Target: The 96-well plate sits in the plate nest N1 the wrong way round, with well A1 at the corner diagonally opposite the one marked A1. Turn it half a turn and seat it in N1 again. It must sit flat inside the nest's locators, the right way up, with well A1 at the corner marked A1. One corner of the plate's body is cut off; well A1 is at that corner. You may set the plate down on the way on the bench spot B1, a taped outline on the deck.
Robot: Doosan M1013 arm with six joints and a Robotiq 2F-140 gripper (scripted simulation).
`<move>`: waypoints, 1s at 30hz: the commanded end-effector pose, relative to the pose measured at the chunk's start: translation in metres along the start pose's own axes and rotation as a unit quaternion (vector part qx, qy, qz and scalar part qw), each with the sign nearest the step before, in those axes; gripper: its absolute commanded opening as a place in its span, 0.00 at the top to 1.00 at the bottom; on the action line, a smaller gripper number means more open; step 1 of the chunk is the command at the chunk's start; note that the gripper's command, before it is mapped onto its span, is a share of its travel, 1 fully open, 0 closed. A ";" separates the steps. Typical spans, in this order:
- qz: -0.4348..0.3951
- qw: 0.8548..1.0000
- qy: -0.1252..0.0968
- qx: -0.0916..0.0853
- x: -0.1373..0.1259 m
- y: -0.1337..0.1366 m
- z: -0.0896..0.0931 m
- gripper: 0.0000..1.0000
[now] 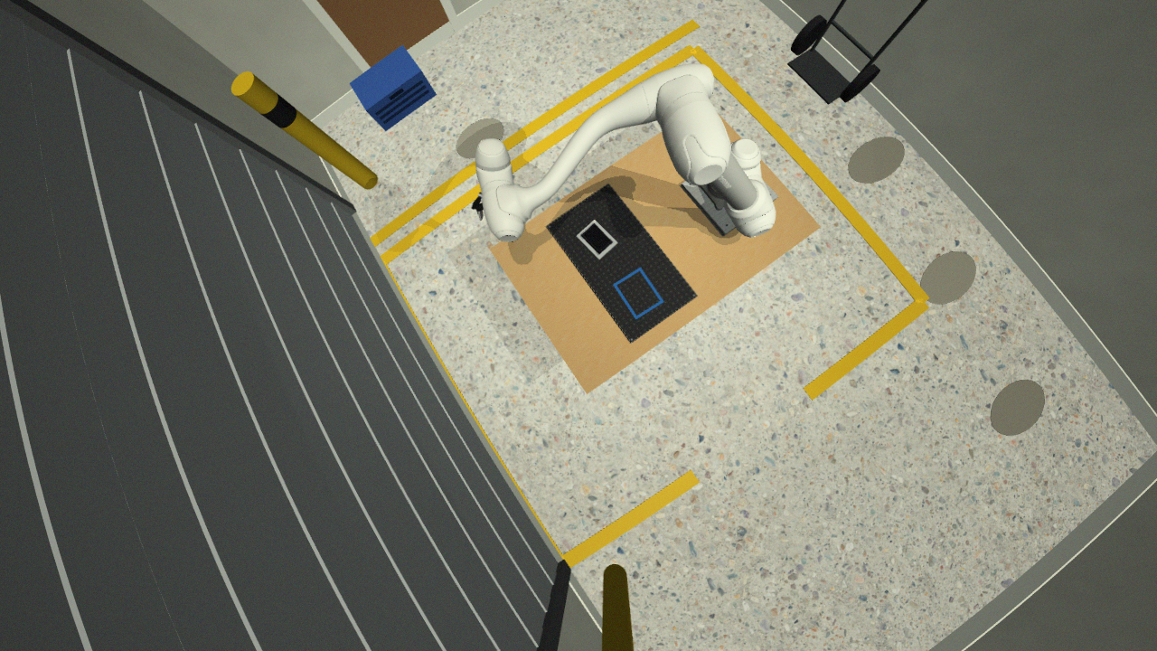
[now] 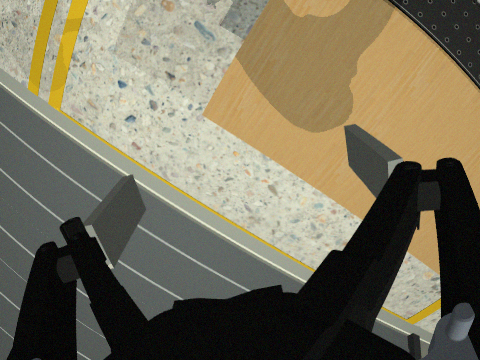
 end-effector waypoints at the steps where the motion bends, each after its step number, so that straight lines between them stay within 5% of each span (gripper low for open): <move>1: -0.031 0.999 0.002 -0.009 0.000 0.013 0.002 0.00; 9: -0.050 0.999 0.004 -0.015 0.002 0.041 0.007 0.00; 20: -0.148 0.988 0.009 -0.047 0.007 0.089 0.015 0.00; 27: -0.152 0.987 0.009 -0.048 0.010 0.113 0.018 0.00; 30: -0.198 0.978 0.010 -0.063 0.012 0.125 0.020 0.00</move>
Point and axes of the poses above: the point where the finger pads meet when closed, its own z axis out along the fingers, its own y axis across the jaws, x = y × z, the point moved 10 cm from there along -z, back along the fingers
